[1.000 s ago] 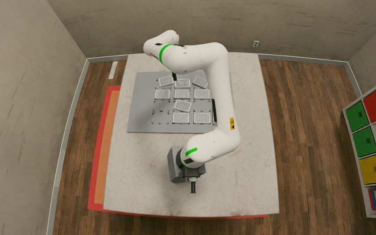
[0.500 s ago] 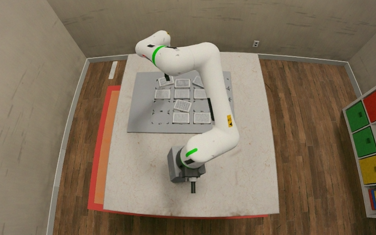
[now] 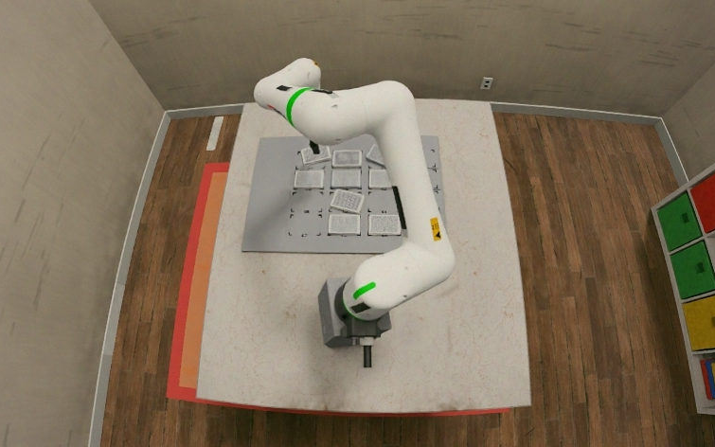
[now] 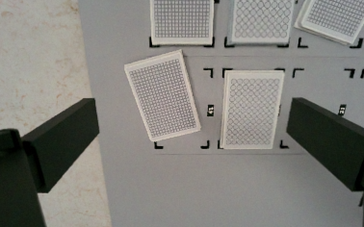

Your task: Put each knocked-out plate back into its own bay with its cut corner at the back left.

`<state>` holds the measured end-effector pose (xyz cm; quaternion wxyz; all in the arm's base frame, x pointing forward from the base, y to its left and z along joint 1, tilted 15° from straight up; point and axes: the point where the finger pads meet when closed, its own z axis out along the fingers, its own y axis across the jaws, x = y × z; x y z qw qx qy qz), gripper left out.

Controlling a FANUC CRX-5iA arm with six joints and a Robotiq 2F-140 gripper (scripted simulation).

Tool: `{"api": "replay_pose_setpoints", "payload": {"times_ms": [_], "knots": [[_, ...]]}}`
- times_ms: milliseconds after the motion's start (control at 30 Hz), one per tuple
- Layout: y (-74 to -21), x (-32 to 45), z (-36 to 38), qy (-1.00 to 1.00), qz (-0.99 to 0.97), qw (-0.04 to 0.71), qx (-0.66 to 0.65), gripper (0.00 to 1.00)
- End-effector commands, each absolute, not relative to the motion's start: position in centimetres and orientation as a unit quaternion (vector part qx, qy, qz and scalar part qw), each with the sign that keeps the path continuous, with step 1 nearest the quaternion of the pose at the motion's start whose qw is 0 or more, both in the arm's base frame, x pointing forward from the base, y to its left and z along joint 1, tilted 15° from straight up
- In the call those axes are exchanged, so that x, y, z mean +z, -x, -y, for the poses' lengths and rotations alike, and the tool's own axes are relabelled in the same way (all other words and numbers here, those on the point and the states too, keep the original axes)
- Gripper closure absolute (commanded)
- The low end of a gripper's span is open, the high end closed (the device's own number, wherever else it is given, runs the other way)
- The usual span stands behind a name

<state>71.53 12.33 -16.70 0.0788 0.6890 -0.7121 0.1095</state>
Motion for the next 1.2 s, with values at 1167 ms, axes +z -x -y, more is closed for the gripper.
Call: {"api": "replay_pose_setpoints", "payload": {"times_ms": [1167], "knots": [[-71.7,-16.7,-11.2,-0.653,0.746,0.072,0.114,0.30]]}}
